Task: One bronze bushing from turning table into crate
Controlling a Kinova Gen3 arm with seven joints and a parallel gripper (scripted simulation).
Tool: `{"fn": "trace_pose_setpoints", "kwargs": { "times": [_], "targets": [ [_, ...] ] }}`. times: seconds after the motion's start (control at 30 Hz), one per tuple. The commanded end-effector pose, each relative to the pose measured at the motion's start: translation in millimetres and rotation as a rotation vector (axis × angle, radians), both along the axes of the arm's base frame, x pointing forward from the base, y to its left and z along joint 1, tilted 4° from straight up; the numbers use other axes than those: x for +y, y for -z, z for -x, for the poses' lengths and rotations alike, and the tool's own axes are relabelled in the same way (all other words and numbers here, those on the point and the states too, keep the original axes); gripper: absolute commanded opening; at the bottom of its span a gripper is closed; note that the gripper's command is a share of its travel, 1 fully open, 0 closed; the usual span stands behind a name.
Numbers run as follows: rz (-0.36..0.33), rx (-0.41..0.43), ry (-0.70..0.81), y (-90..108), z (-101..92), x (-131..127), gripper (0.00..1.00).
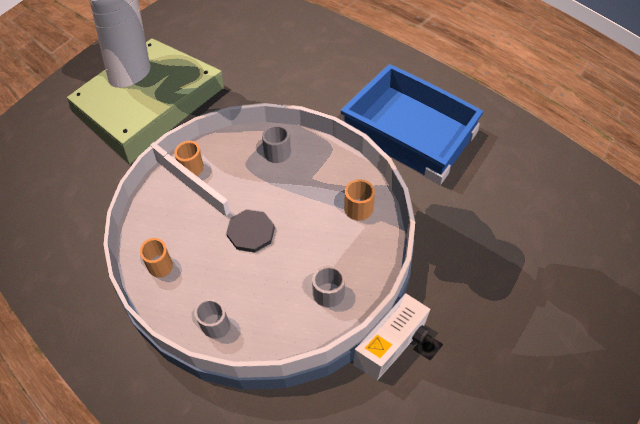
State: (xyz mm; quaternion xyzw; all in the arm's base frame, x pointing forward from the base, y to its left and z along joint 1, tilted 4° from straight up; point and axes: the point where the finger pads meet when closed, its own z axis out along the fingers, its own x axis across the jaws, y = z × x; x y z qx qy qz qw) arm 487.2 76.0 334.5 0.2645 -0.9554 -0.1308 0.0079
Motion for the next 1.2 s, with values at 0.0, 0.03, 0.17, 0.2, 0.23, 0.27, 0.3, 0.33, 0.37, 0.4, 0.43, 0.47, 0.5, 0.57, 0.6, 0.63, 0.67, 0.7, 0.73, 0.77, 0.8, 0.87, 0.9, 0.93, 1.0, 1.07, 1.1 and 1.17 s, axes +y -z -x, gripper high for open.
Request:
{"fn": "trace_pose_setpoints", "kwargs": {
  "times": [0.0, 0.03, 0.17, 0.2, 0.23, 0.27, 0.3, 0.33, 0.37, 0.4, 0.43, 0.47, 0.5, 0.57, 0.6, 0.63, 0.67, 0.7, 0.73, 0.77, 0.8, 0.87, 0.9, 0.93, 1.0, 1.07, 1.1, 1.17],
  "targets": [
    [0.000, -0.004, 0.001, -1.8, -0.1, -0.4, 1.00],
    [0.000, -0.004, 0.001, -1.8, -0.1, -0.4, 1.00],
    [0.160, -0.025, -0.044, -2.3, 0.0, -0.8, 1.00],
    [0.200, -0.031, -0.056, -2.6, 0.0, -1.0, 1.00],
    [0.200, -0.031, -0.056, -2.6, 0.0, -1.0, 1.00],
    [0.200, -0.031, -0.056, -2.6, 0.0, -1.0, 1.00],
    [0.200, -0.031, -0.056, -2.6, 0.0, -1.0, 1.00],
    [0.200, -0.031, -0.056, -2.6, 0.0, -1.0, 1.00],
    [0.200, -0.031, -0.056, -2.6, 0.0, -1.0, 1.00],
    [0.200, -0.031, -0.056, -2.6, 0.0, -1.0, 1.00],
    [0.200, -0.031, -0.056, -2.6, 0.0, -1.0, 1.00],
    [0.200, -0.031, -0.056, -2.6, 0.0, -1.0, 1.00],
    [0.200, -0.031, -0.056, -2.6, 0.0, -1.0, 1.00],
    [0.200, -0.031, -0.056, -2.6, 0.0, -1.0, 1.00],
    [0.200, -0.031, -0.056, -2.6, 0.0, -1.0, 1.00],
    [0.200, -0.031, -0.055, 2.4, 7.5, -5.0, 1.00],
    [0.200, -0.031, -0.055, 7.7, 14.9, -8.6, 1.00],
    [0.200, -0.031, -0.055, 12.9, 22.4, -12.2, 1.00],
    [0.200, -0.031, -0.055, 18.2, 29.9, -15.8, 1.00],
    [0.200, -0.031, -0.055, 23.4, 37.3, -19.4, 1.00],
    [0.200, -0.031, -0.055, 23.4, 37.3, -19.4, 1.00],
    [0.200, -0.031, -0.055, 23.4, 37.3, -19.4, 1.00],
    [0.200, -0.031, -0.055, 23.4, 37.3, -19.4, 1.00],
    [0.200, -0.031, -0.055, 23.4, 37.3, -19.4, 1.00],
    [0.200, -0.031, -0.055, 23.4, 37.3, -19.4, 1.00],
    [0.200, -0.031, -0.055, 23.4, 37.3, -19.4, 1.00],
    [0.200, -0.031, -0.055, 23.4, 37.3, -19.4, 1.00],
    [0.200, -0.031, -0.055, 23.4, 37.3, -19.4, 1.00]
  ]
}}
